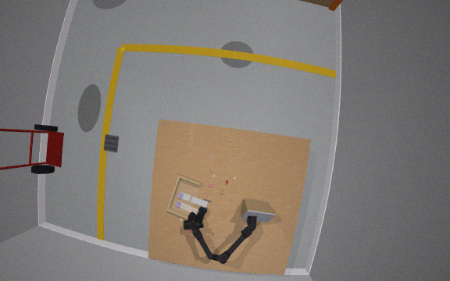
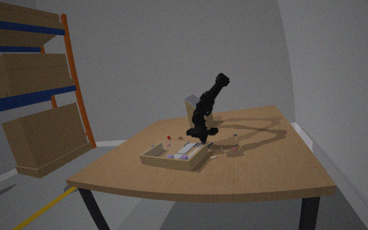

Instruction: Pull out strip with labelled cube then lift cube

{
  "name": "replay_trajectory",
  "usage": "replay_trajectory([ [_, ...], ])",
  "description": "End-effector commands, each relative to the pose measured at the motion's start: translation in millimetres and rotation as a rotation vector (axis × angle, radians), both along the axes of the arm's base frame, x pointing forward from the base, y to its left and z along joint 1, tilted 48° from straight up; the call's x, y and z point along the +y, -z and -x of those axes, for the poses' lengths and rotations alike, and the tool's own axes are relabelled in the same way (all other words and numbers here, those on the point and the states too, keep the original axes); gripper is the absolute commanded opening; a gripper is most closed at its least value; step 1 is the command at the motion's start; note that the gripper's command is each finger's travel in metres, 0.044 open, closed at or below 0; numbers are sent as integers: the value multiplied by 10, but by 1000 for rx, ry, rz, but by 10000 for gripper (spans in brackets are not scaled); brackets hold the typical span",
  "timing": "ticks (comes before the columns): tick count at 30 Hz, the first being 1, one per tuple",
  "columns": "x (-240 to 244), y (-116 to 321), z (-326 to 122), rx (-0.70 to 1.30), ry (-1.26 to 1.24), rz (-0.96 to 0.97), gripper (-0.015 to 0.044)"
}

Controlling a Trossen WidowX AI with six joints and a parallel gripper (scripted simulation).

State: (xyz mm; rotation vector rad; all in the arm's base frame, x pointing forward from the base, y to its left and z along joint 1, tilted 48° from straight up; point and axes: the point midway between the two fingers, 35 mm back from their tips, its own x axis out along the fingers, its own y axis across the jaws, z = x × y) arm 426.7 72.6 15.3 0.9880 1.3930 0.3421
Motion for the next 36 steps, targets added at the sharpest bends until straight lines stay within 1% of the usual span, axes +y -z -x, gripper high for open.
replay_trajectory([
  [1,29,38,-2,6,-4,4,0],
  [14,38,44,-5,6,-4,4,0],
  [36,167,10,296,8,-4,3,0],
])
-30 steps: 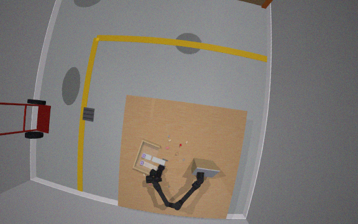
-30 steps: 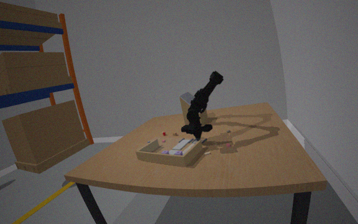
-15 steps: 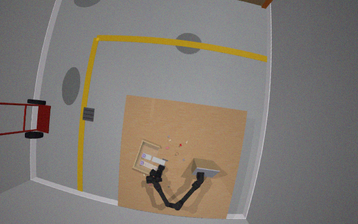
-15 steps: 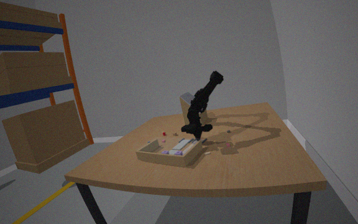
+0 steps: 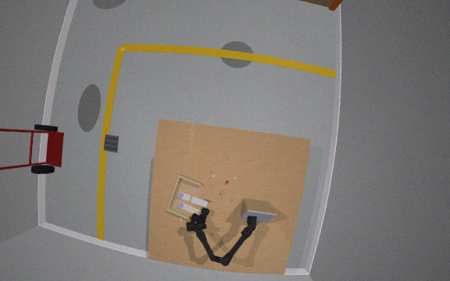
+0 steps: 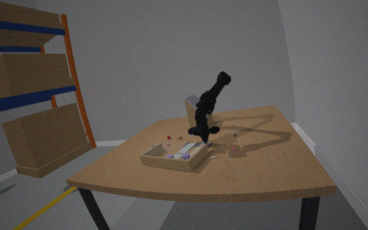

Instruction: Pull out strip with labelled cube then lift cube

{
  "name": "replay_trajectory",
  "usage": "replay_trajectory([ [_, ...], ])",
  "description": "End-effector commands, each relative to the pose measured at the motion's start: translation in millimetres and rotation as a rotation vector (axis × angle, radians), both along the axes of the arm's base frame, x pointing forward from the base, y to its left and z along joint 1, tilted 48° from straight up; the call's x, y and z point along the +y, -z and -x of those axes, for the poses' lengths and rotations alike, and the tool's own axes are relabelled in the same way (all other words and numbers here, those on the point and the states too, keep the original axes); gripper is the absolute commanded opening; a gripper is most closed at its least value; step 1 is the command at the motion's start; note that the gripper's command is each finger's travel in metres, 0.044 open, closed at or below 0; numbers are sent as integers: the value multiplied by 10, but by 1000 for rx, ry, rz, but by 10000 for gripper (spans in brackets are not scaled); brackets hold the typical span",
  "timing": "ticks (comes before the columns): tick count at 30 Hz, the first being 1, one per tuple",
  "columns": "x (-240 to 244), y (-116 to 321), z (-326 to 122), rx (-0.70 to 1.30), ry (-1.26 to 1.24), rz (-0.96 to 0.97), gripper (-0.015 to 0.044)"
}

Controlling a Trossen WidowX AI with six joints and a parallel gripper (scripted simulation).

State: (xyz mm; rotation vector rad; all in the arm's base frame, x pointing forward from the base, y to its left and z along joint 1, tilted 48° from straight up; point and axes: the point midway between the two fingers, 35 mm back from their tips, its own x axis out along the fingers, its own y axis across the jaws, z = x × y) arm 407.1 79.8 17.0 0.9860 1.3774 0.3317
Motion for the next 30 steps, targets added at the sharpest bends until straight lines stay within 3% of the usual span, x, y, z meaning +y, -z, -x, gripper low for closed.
replay_trajectory([
  [1,101,26,115,19,-16,-5,0],
  [30,261,-8,514,21,-16,-6,0],
])
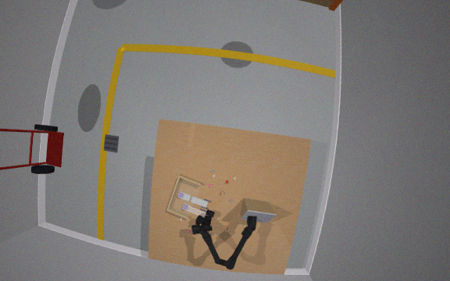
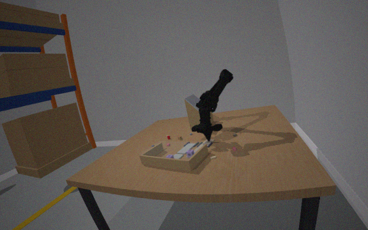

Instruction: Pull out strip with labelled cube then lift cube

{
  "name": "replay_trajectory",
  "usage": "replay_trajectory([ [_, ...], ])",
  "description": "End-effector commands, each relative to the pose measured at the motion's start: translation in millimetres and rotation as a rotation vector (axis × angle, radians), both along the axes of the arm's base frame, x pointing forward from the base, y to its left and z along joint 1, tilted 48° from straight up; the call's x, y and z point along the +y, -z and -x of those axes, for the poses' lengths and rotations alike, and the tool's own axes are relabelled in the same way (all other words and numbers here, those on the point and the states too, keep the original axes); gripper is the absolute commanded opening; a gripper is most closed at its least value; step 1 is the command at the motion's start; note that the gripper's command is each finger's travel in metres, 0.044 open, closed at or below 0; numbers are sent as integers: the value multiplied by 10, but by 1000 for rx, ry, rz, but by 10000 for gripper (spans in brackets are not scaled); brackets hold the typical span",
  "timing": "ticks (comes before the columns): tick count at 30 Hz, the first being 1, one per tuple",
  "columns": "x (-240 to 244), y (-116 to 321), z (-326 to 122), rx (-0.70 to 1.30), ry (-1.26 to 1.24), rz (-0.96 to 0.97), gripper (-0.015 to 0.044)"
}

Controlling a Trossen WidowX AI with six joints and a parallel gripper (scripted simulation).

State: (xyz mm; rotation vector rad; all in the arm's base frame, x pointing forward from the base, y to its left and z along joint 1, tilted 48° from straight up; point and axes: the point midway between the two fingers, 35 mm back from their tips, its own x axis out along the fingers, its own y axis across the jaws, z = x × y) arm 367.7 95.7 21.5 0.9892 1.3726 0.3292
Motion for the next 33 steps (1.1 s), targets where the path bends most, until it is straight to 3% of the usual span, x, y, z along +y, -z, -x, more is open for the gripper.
replay_trajectory([
  [1,107,36,133,23,-21,-6,0],
  [33,258,-7,530,25,-21,-7,0],
])
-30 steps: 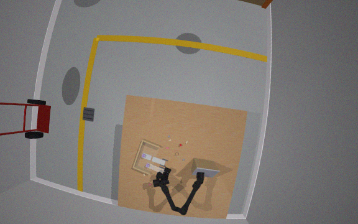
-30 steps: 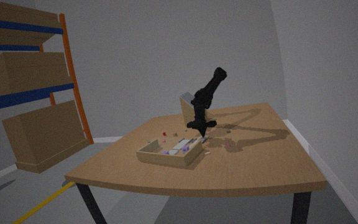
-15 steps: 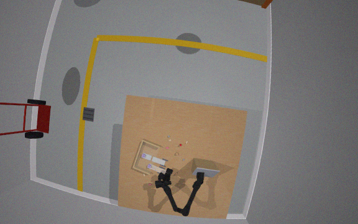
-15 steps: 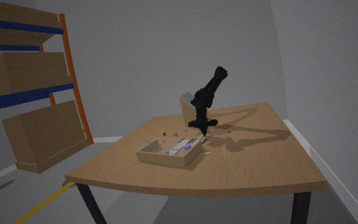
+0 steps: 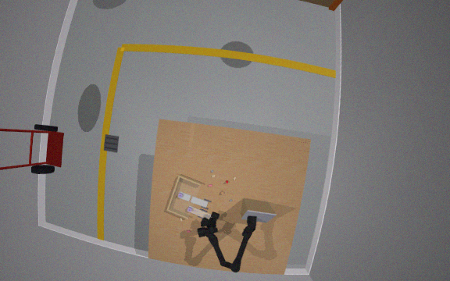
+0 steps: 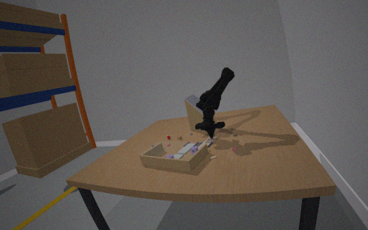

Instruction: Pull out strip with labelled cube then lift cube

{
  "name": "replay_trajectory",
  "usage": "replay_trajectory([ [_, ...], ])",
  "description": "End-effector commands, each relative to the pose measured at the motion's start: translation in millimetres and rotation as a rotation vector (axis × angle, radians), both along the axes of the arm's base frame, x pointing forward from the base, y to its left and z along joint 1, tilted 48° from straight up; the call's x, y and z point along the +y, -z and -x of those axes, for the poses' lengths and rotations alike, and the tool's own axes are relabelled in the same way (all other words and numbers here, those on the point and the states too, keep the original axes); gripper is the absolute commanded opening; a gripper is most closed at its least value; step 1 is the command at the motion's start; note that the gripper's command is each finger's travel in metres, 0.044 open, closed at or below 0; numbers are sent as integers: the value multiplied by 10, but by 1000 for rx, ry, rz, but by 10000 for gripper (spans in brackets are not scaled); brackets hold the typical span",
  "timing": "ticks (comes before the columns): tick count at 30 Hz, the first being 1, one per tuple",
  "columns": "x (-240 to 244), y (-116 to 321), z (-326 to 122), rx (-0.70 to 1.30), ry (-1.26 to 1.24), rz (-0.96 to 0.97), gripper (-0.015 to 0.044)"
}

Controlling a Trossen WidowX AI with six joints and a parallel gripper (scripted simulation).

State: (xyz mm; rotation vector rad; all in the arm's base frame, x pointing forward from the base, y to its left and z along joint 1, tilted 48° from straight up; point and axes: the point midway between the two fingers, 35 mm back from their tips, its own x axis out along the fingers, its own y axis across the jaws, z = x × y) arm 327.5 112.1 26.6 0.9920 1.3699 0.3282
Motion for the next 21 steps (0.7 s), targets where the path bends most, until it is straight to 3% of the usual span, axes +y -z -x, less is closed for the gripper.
replay_trajectory([
  [1,99,43,141,27,-24,-6,0],
  [21,189,16,378,28,-24,-6,0],
])
